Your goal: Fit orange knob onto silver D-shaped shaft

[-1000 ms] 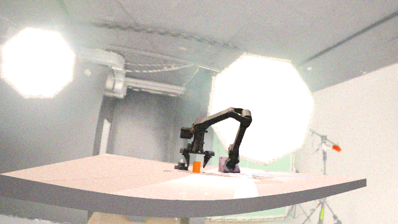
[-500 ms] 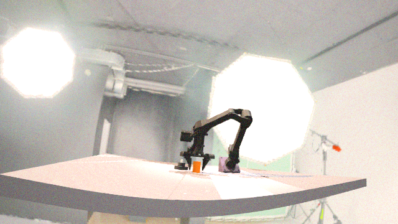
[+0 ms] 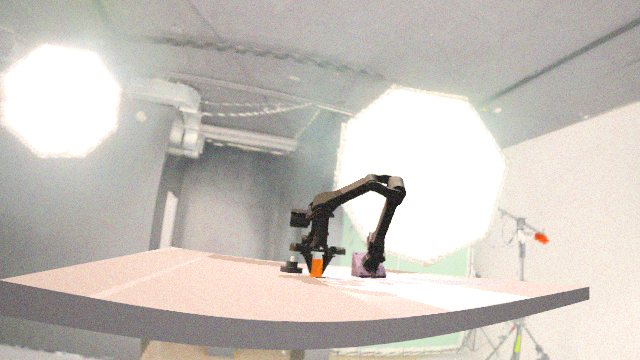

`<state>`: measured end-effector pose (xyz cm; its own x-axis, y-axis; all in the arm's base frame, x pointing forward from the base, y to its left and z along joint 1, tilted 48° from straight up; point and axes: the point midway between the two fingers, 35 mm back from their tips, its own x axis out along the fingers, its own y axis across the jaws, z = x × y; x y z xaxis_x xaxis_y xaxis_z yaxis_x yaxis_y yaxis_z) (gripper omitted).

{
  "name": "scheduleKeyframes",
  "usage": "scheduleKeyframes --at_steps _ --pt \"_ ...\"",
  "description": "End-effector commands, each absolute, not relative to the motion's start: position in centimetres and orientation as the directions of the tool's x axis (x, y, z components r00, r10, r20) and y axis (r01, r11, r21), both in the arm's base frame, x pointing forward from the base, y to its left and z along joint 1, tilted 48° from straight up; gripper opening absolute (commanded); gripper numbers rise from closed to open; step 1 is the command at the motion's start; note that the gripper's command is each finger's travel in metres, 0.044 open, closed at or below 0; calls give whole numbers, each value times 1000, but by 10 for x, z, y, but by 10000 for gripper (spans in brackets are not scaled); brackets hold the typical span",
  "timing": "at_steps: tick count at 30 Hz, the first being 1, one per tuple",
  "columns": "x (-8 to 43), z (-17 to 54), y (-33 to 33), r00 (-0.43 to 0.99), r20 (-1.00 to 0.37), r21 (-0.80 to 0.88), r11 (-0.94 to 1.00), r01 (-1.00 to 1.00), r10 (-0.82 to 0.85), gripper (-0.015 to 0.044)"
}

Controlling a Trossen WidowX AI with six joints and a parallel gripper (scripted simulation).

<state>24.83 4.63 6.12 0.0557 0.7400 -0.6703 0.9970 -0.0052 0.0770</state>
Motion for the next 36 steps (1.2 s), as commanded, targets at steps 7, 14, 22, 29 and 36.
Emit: scheduleKeyframes --at_steps 7,14,22,29,36 --pt "257 95 9 93 -686 99 -34 995 722 0" --pt "256 124 -19 113 -694 108 -53 993 711 0" --pt "247 158 -46 133 -699 117 -72 991 703 0" --pt "246 161 -48 151 -696 128 -85 988 702 0" --pt "244 170 -55 293 -669 225 -190 956 683 0"
